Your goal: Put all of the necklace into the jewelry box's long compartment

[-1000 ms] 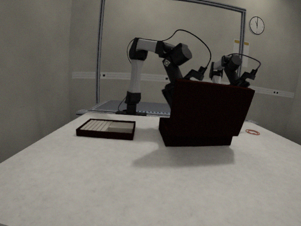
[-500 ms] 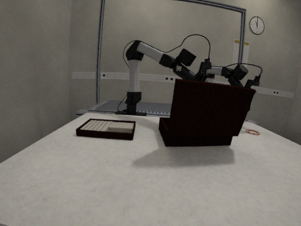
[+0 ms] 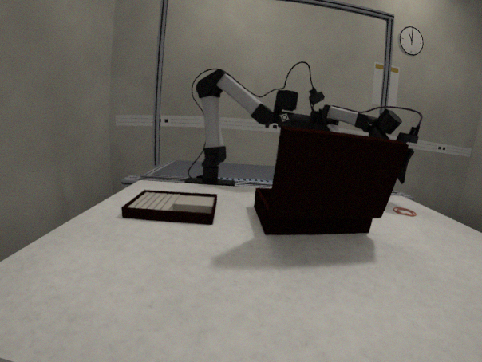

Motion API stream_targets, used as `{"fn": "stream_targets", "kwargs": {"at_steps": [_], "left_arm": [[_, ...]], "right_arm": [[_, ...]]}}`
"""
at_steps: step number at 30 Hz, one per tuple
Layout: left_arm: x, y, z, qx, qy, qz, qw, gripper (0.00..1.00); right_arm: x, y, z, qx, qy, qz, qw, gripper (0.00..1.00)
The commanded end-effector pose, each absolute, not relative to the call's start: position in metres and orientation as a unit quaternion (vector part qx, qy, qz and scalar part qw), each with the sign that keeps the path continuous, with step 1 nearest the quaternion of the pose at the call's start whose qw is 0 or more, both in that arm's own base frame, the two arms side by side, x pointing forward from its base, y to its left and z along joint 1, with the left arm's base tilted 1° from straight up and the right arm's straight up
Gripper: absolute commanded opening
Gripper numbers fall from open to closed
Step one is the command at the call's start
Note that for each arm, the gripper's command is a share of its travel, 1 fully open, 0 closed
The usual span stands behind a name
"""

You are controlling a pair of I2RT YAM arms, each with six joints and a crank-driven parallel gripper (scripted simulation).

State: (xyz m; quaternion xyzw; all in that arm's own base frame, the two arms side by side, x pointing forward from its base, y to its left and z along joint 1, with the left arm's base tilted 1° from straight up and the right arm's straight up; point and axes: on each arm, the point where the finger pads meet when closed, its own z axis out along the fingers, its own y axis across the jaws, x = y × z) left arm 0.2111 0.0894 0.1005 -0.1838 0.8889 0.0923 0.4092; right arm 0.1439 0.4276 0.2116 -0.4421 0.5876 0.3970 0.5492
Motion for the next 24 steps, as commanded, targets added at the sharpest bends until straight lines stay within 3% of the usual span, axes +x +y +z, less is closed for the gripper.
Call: {"fn": "stream_targets", "kwargs": {"at_steps": [1, 13, 20, 24], "left_arm": [[0.2139, 0.0883, 0.0977, -0.173, 0.889, 0.087, 0.415, 1.0], [0.2139, 0.0883, 0.0977, -0.173, 0.889, 0.087, 0.415, 1.0], [0.217, 0.0828, 0.1008, -0.037, 0.916, 0.08, 0.39, 0.17], [0.2167, 0.0842, 0.0956, 0.025, 0.928, 0.079, 0.362, 0.17]], "right_arm": [[0.138, 0.4321, 0.2416, -0.393, 0.549, 0.435, 0.596, 1.0], [0.1319, 0.4307, 0.2329, -0.404, 0.552, 0.431, 0.588, 1.0], [0.1317, 0.4309, 0.2331, -0.404, 0.552, 0.432, 0.588, 1.0], [0.1317, 0.4309, 0.2331, -0.404, 0.552, 0.432, 0.588, 1.0]]}}
